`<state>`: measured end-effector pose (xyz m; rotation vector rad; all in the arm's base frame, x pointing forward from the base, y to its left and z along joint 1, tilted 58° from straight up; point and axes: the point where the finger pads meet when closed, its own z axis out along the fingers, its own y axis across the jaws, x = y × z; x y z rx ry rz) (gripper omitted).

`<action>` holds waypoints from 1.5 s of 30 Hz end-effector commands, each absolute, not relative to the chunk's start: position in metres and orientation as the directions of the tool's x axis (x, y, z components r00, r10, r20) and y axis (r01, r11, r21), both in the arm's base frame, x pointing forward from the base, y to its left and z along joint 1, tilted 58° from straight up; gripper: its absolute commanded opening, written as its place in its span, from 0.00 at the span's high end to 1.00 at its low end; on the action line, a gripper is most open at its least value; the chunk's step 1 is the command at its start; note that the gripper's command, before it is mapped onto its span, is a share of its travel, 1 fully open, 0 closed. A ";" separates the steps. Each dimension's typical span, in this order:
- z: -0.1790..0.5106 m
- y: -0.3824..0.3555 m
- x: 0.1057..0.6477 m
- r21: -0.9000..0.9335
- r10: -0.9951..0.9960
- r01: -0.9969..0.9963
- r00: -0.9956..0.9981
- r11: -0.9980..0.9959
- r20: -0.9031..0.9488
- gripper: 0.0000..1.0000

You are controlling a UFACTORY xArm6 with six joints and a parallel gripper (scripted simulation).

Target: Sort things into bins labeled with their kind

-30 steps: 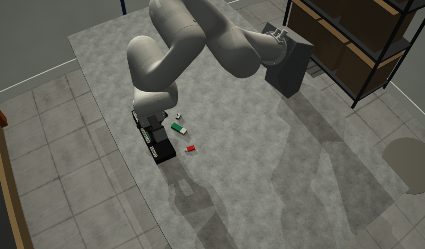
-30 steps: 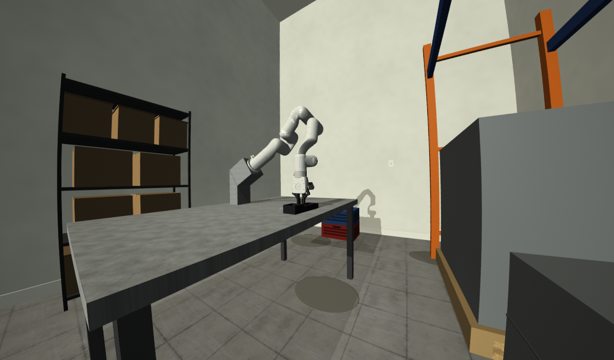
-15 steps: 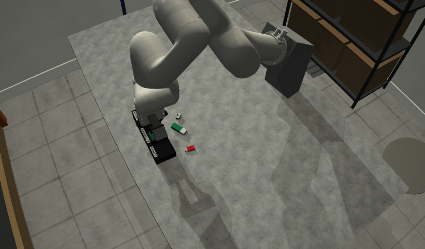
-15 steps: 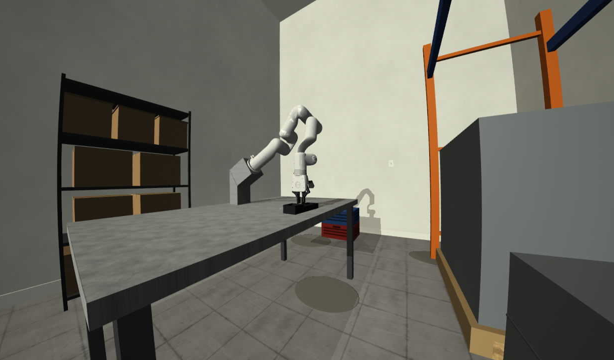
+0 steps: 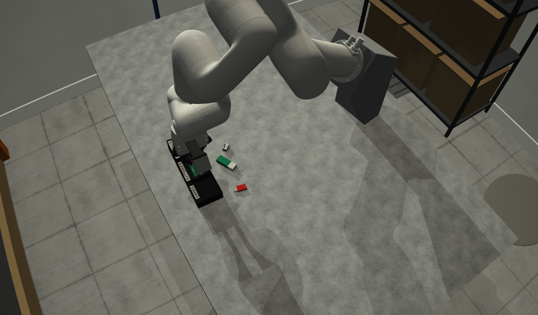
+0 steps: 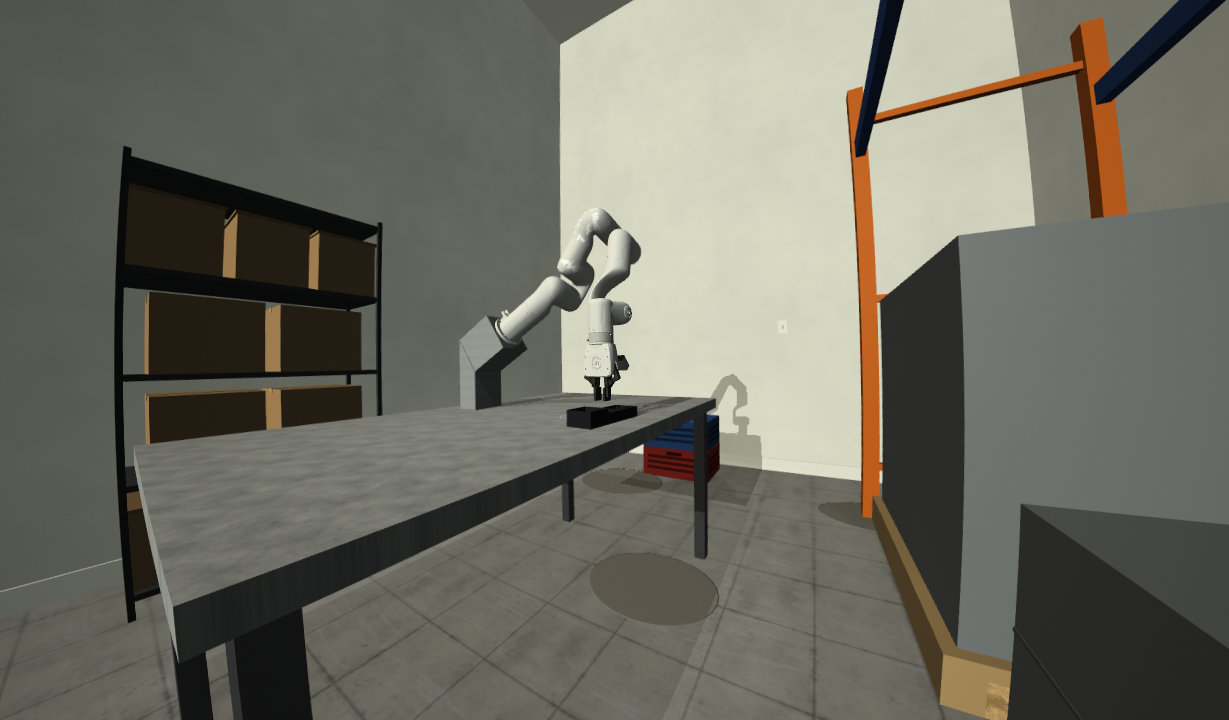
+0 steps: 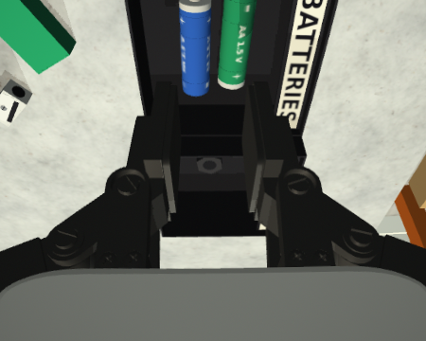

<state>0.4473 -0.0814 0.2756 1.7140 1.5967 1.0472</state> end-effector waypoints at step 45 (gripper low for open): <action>0.349 -0.096 0.334 0.830 0.987 0.543 -0.019 -0.126 0.162 0.00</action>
